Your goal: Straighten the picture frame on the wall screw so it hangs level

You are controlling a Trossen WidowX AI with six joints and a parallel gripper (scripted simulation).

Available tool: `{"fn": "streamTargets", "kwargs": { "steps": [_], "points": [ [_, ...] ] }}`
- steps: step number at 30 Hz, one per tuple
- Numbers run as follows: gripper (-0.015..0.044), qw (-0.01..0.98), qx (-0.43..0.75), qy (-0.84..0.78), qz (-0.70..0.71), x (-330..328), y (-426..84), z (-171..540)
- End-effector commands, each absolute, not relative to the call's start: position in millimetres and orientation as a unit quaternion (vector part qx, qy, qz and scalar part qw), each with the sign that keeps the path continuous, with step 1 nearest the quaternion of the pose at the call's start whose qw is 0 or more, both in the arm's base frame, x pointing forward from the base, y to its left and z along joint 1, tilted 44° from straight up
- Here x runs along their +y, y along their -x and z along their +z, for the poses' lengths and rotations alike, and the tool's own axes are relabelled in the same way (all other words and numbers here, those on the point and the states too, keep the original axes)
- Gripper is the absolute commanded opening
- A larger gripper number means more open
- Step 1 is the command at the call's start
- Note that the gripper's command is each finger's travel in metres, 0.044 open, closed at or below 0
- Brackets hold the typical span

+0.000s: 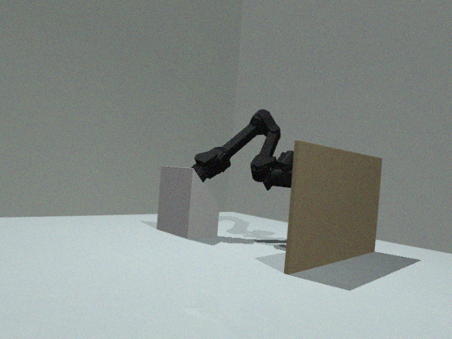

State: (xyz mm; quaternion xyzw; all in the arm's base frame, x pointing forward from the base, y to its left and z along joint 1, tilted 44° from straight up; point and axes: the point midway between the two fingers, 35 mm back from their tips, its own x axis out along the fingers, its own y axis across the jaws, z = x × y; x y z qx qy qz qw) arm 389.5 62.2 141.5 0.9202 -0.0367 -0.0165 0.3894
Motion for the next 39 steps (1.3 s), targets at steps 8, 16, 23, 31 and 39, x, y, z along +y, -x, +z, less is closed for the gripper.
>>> {"fn": "streamTargets", "kwargs": {
  "steps": [8,16,23,31,39],
  "points": [
    [0.026,0.45,-0.035,-0.892,-0.02,71.5,-298.7,136.9],
    [0.026,0.457,-0.032,-0.889,-0.021,77.1,-290.9,152.6],
    [0.026,0.478,-0.033,-0.877,-0.022,76.1,-260.6,170.3],
    [0.026,0.503,-0.033,-0.863,-0.023,66.4,-226.6,177.9],
    [0.026,0.505,-0.033,-0.862,-0.022,64.6,-221.2,179.4]
  ]
}}
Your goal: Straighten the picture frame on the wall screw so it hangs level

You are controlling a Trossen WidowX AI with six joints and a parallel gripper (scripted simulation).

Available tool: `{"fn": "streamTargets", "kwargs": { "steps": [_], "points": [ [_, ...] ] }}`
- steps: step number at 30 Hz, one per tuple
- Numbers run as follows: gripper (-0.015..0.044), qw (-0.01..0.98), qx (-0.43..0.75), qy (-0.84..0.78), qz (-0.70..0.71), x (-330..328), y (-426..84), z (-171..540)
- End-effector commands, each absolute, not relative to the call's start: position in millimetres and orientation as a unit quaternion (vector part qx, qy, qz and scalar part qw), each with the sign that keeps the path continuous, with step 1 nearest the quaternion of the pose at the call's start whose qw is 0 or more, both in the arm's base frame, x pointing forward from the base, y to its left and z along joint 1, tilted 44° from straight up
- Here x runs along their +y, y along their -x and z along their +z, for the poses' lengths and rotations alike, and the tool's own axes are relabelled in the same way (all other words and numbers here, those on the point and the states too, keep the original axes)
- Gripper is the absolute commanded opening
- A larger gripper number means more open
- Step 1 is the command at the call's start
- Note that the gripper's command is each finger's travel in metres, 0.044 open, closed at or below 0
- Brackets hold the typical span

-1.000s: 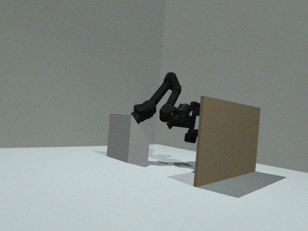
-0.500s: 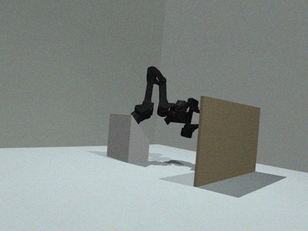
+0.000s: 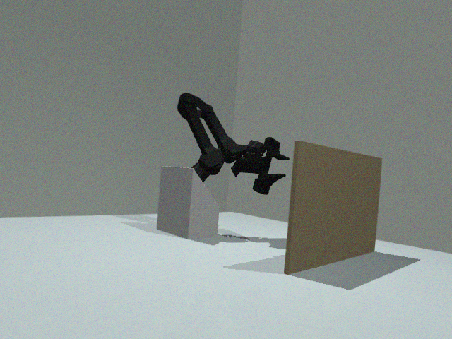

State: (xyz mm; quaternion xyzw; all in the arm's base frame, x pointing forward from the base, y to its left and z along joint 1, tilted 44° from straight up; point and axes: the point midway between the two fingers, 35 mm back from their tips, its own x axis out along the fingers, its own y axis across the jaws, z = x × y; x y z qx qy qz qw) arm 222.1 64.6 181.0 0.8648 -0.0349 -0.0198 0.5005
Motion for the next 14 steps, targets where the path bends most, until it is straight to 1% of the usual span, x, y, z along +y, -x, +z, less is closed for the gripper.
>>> {"fn": "streamTargets", "kwargs": {
  "steps": [1,14],
  "points": [
    [0.026,0.508,-0.033,-0.861,-0.023,63.3,-219.1,178.5],
    [0.026,0.51,-0.033,-0.859,-0.024,62.2,-217.2,177.6]
  ]
}}
